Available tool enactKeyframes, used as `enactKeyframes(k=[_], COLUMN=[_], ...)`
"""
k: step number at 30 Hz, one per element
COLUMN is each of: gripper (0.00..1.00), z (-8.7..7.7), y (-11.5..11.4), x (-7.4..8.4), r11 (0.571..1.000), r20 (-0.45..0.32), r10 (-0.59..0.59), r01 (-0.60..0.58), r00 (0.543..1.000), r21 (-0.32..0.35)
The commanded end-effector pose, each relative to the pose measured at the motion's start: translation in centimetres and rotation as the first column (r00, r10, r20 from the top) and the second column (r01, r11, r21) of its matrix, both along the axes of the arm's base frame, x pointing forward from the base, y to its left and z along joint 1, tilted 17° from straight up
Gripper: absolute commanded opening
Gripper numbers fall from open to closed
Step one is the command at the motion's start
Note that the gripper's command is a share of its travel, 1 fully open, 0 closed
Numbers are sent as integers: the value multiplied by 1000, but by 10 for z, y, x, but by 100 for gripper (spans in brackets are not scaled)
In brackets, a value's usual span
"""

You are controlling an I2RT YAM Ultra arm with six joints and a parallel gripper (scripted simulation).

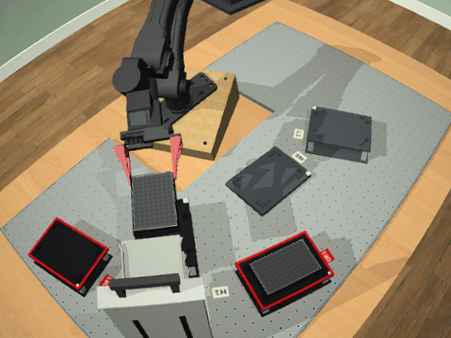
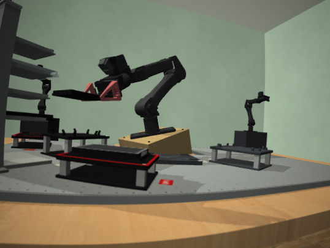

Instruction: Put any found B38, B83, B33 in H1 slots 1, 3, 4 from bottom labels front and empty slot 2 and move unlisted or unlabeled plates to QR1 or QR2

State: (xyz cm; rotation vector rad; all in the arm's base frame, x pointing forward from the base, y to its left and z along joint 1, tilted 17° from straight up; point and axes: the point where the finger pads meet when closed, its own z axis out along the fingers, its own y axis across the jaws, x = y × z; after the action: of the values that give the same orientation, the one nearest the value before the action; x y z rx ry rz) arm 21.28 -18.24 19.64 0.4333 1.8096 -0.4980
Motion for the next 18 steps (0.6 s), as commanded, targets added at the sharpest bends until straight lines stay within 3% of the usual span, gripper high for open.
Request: enactKeyframes(k=[1,18], gripper=[86,86], z=[5,-3], y=[-1,-3], x=[1,2], r11=[1000,1000], r20=[11,11], r10=[1,1], r01=[-1,-1], r00=[1000,1000], r21=[-13,-13])
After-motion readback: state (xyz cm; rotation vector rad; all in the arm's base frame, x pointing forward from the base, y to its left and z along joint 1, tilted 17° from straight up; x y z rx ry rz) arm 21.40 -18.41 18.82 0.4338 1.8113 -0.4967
